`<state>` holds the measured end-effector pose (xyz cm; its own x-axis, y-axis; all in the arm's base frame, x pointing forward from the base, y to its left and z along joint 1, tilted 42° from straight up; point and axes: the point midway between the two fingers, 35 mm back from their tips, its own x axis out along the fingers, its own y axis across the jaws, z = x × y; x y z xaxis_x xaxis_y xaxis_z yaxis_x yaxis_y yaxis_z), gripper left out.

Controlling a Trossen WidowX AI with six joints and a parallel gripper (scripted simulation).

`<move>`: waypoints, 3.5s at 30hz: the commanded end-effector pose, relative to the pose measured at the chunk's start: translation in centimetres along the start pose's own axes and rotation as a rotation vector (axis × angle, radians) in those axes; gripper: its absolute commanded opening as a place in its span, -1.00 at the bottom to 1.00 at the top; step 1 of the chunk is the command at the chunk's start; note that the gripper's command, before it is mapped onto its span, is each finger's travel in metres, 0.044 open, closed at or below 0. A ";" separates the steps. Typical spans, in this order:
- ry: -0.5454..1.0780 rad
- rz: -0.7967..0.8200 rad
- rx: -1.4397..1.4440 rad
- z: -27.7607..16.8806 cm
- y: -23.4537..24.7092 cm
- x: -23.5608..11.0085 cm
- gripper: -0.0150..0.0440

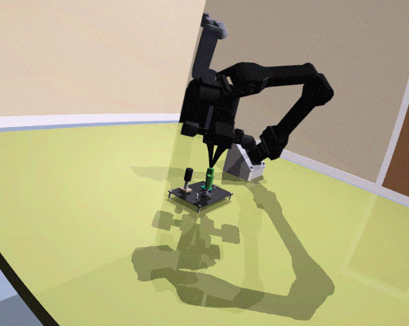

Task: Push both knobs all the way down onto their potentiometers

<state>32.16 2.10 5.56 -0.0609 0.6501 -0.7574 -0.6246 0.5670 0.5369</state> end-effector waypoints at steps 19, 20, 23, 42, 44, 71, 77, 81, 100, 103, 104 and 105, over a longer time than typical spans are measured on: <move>-0.001 0.007 0.009 -0.1 0.1 0.4 -0.49; -0.001 0.007 0.009 -0.1 0.1 0.4 -0.49; -0.001 0.007 0.009 -0.1 0.1 0.4 -0.49; -0.001 0.008 0.009 -0.1 0.1 0.8 -0.49; -0.001 0.008 0.009 -0.1 0.1 0.8 -0.49; -0.002 0.008 0.009 -0.1 0.1 1.6 -0.49; -0.002 0.008 0.009 -0.1 0.1 1.7 -0.49; -0.002 0.008 0.009 -0.1 0.1 1.9 -0.49; -0.002 0.008 0.009 -0.1 0.1 2.1 -0.49; -0.002 0.008 0.009 -0.1 0.1 2.1 -0.49; -0.002 0.008 0.009 -0.1 0.1 2.1 -0.49; -0.002 0.008 0.009 -0.1 0.1 2.1 -0.49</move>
<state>31.92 2.98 4.41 -0.0556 0.6517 -0.7565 -0.6147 0.5747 0.5403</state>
